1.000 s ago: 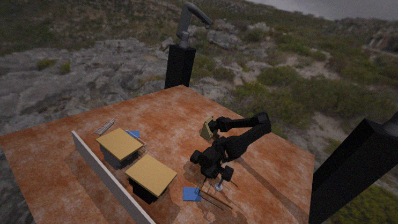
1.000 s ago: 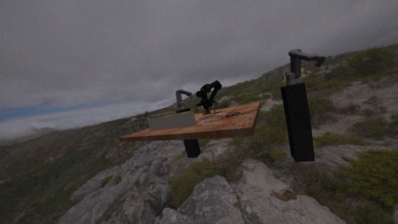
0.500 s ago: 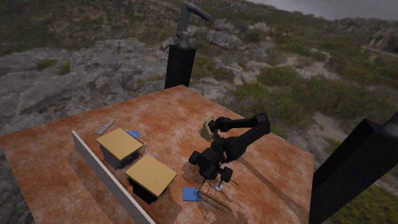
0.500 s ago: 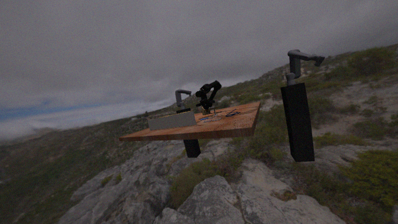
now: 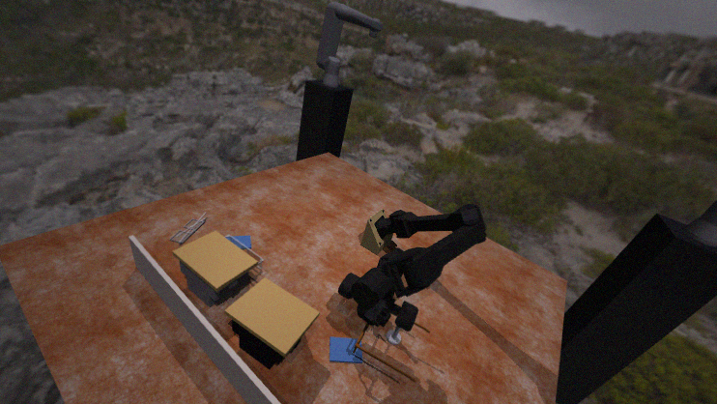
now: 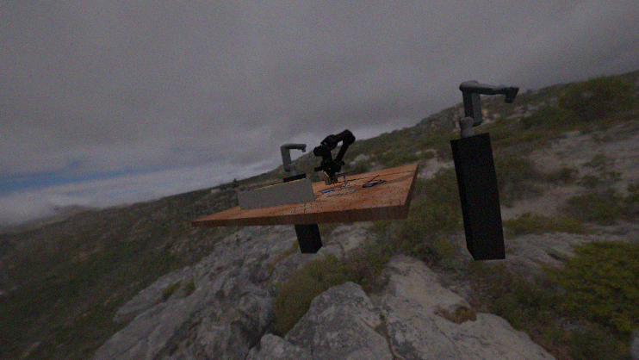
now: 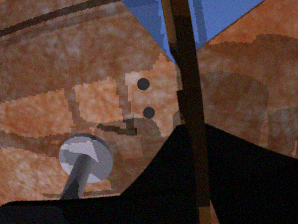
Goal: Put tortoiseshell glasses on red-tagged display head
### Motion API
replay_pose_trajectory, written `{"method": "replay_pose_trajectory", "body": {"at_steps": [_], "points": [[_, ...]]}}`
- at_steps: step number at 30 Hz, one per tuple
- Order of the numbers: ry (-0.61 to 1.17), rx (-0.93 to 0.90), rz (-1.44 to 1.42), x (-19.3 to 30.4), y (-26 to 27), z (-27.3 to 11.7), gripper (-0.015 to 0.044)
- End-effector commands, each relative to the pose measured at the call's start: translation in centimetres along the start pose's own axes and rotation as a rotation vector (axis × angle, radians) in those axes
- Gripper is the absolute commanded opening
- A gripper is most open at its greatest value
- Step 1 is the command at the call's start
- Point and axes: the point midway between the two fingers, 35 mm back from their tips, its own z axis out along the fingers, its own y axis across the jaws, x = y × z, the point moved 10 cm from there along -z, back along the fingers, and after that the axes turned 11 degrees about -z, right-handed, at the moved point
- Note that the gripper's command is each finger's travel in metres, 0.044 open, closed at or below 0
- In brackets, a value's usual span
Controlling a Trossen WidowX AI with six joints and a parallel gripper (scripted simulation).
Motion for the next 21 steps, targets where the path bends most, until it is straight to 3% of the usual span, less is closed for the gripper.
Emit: {"method": "replay_pose_trajectory", "body": {"at_steps": [1,21], "points": [[-0.003,0.000,-0.001,-0.03,-0.11,-0.12,0.0000],[-0.003,0.000,-0.001,0.39,-0.04,-0.12,0.0000]]}}
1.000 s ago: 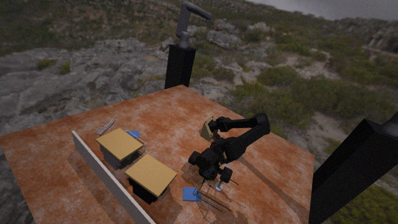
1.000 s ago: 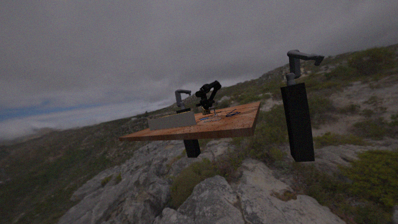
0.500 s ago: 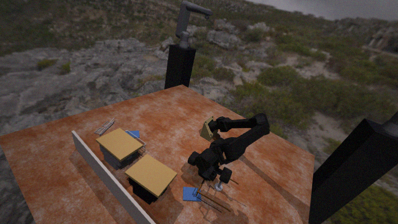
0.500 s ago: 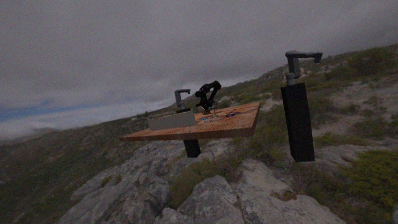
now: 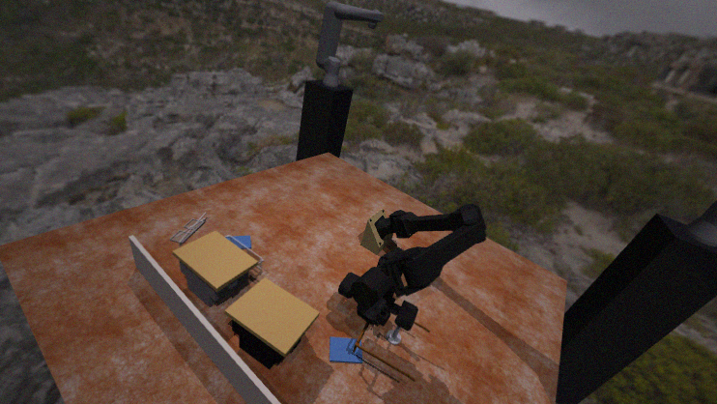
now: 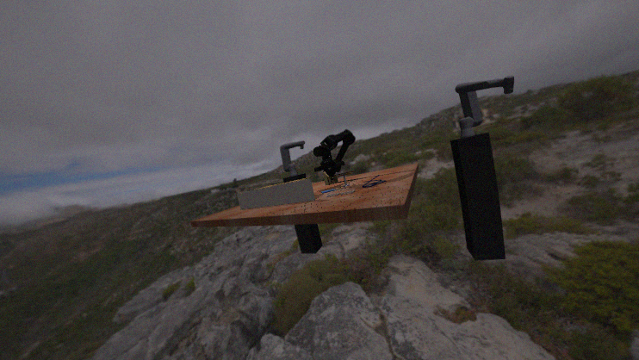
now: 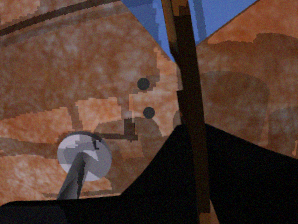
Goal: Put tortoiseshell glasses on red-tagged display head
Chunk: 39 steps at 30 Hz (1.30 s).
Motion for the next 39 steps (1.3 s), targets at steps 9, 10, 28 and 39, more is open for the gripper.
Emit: {"method": "replay_pose_trajectory", "body": {"at_steps": [9,10,28,39], "points": [[-0.004,0.003,-0.004,0.4,0.0,-1.4,0.0000],[-0.004,0.004,-0.003,0.5,0.0,-1.8,0.0000],[-0.001,0.017,-0.071,1.9,-3.0,-6.2,0.0000],[0.008,0.034,-0.248,5.6,-10.2,-6.5,0.0000]]}}
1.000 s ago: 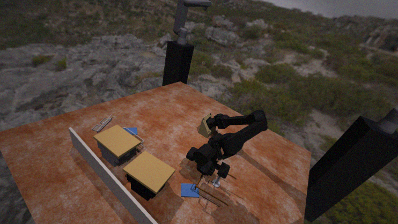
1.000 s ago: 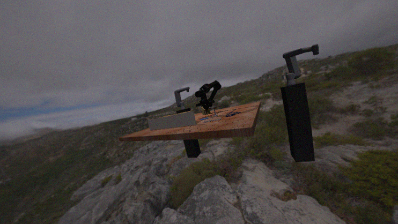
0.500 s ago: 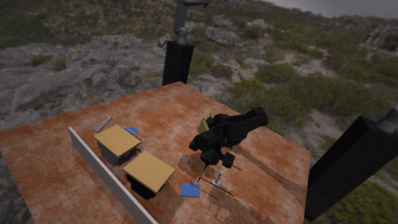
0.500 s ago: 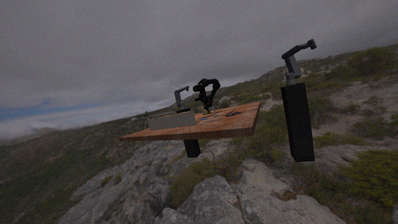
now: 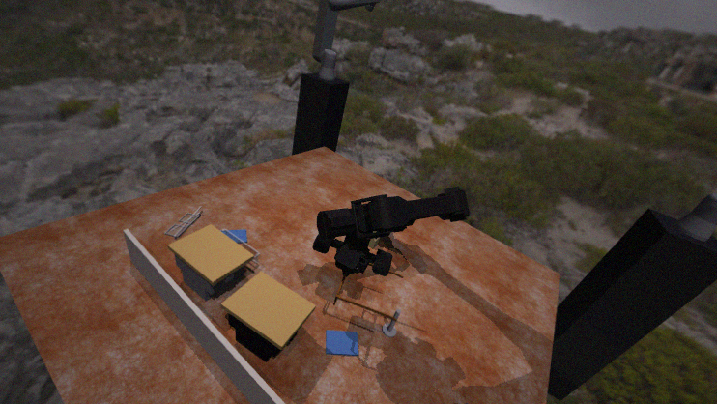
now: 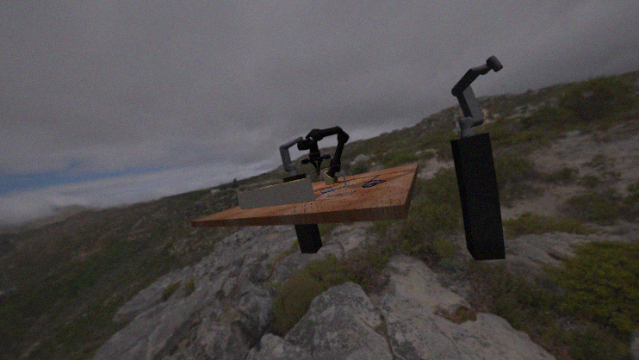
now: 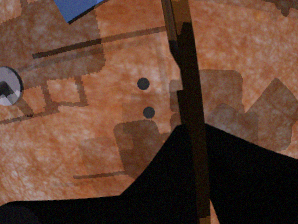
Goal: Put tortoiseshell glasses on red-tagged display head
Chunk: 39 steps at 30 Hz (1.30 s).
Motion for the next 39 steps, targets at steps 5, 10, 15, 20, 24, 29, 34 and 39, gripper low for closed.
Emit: {"method": "replay_pose_trajectory", "body": {"at_steps": [5,10,15,20,24,29,34,39], "points": [[0.005,0.002,-0.138,4.7,-4.6,0.0,0.0000],[0.003,-0.005,-0.222,7.6,-6.7,0.2,0.0000],[-0.003,-0.015,-0.307,10.7,-8.4,0.5,0.0000],[-0.006,-0.018,-0.333,11.6,-8.8,0.6,0.0000],[-0.006,-0.018,-0.333,11.6,-8.8,0.7,0.0000],[-0.006,-0.018,-0.333,11.6,-8.9,1.1,0.0000],[-0.006,-0.017,-0.333,11.5,-8.9,1.6,0.0000],[-0.006,-0.017,-0.333,11.5,-9.0,2.0,0.0000]]}}
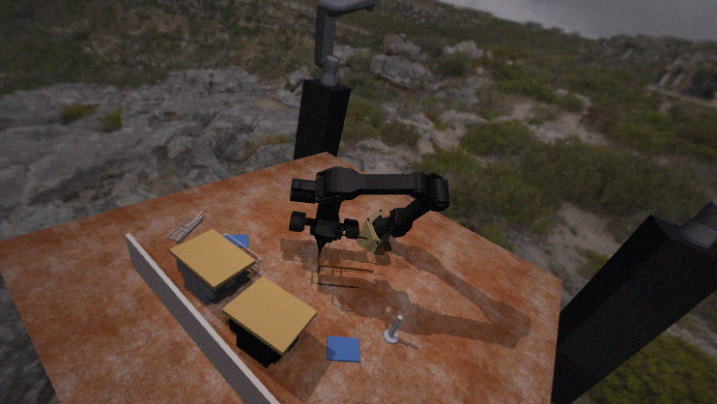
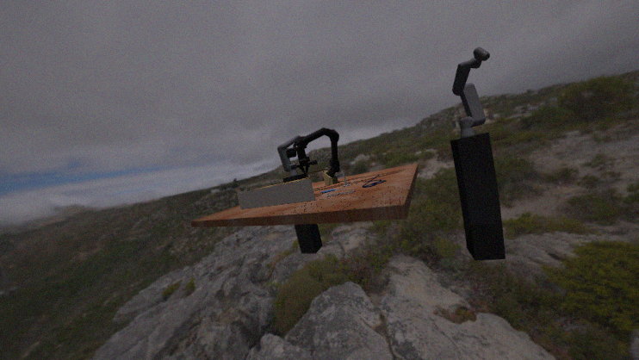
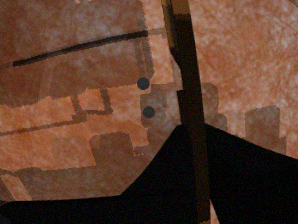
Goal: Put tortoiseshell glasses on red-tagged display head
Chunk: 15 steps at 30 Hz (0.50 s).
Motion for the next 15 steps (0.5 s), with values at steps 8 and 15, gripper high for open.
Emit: {"method": "replay_pose_trajectory", "body": {"at_steps": [8,15], "points": [[-0.003,-0.001,0.004,0.0,-0.1,1.2,0.0000],[-0.003,-0.001,0.004,-0.1,-0.2,1.9,0.0000]]}}
